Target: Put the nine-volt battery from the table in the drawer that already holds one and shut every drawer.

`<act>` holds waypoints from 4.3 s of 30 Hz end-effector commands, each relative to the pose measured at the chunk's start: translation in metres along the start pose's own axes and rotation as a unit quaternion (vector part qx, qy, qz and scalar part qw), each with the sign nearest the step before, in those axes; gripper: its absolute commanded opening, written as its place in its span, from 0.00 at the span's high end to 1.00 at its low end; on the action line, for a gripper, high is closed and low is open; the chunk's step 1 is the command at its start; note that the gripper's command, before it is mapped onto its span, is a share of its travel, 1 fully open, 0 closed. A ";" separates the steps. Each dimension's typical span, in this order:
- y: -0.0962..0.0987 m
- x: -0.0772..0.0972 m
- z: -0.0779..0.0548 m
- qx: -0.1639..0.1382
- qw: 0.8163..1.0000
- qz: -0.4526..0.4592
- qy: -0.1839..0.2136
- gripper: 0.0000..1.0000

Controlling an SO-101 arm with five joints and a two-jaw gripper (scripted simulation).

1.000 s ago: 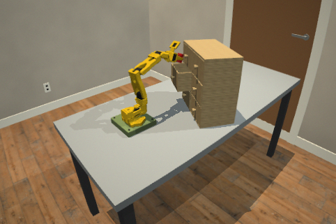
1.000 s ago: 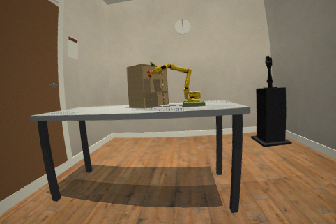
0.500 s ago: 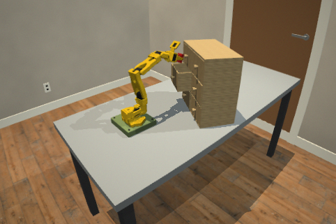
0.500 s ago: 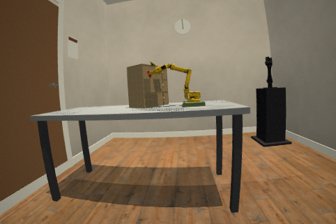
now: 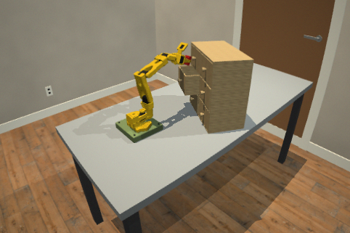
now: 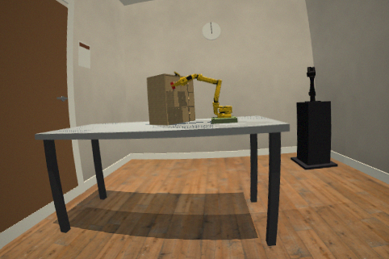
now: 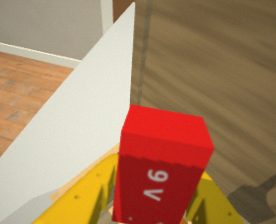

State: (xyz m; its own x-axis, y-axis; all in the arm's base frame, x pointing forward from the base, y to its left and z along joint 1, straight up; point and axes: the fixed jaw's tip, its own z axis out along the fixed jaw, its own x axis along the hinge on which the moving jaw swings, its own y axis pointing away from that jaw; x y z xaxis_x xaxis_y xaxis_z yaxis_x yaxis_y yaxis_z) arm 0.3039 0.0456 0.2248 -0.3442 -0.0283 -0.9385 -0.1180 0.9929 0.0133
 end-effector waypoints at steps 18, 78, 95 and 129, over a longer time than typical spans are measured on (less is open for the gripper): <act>-0.002 0.016 0.007 0.002 1.000 -0.002 -0.001 1.00; 0.002 0.032 0.006 -0.004 1.000 -0.005 -0.001 1.00; 0.001 0.031 0.009 -0.003 1.000 -0.004 -0.001 1.00; 0.001 0.031 0.009 -0.003 1.000 -0.004 -0.001 0.79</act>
State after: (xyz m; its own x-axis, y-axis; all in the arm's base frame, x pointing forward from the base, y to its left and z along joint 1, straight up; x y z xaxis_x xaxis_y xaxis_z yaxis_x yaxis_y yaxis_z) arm 0.3012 0.0452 0.1928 -0.3375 -0.0275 -0.9409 -0.1181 0.9929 0.0134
